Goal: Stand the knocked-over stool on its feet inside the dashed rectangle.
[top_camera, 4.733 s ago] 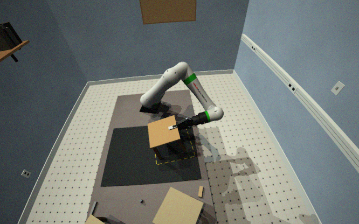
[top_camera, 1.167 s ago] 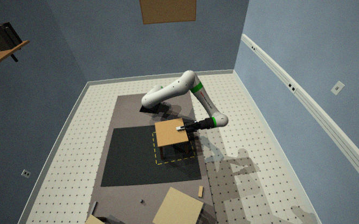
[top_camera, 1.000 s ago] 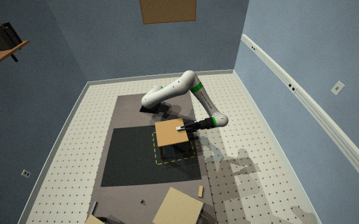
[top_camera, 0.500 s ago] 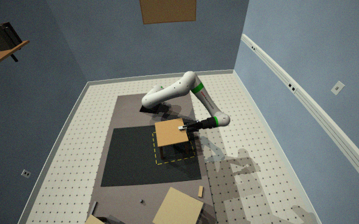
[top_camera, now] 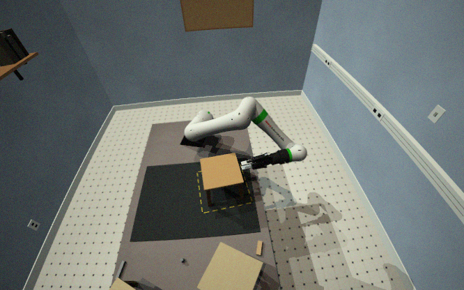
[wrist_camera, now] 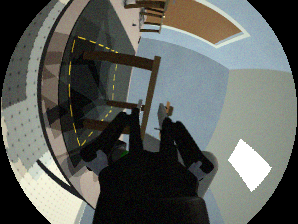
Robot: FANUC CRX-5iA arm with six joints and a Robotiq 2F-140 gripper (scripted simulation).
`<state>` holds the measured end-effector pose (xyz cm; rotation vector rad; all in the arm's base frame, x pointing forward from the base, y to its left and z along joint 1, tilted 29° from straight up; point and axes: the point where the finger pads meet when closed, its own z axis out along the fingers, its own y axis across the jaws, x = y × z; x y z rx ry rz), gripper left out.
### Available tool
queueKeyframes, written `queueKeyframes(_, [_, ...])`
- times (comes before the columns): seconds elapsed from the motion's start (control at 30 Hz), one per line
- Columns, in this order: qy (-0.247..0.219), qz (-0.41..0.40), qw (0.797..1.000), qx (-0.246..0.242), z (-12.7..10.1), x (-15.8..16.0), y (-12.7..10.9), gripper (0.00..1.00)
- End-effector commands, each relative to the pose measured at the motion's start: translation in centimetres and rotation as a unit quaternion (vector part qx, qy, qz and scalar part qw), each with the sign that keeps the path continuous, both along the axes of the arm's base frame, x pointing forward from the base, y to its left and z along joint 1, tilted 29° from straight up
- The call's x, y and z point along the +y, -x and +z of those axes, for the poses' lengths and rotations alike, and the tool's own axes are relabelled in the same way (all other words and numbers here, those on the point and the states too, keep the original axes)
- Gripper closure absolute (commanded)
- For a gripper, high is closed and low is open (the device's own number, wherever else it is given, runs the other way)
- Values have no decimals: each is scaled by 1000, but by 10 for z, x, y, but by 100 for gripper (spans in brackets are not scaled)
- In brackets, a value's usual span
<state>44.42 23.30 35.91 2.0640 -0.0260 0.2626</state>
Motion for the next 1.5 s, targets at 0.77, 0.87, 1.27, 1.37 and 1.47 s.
queueKeyframes(0.77, [0, -1, 1000, 0, 43, -12, 7, 67])
queueKeyframes(0.87, [0, -1, 1000, 0, 56, -18, 9, 67])
queueKeyframes(1.27, [0, -1, 1000, 0, 76, -29, 12, 67])
queueKeyframes(1.37, [0, -1, 1000, 0, 76, -29, 12, 67])
queueKeyframes(1.47, [0, -1, 1000, 0, 76, -29, 12, 67])
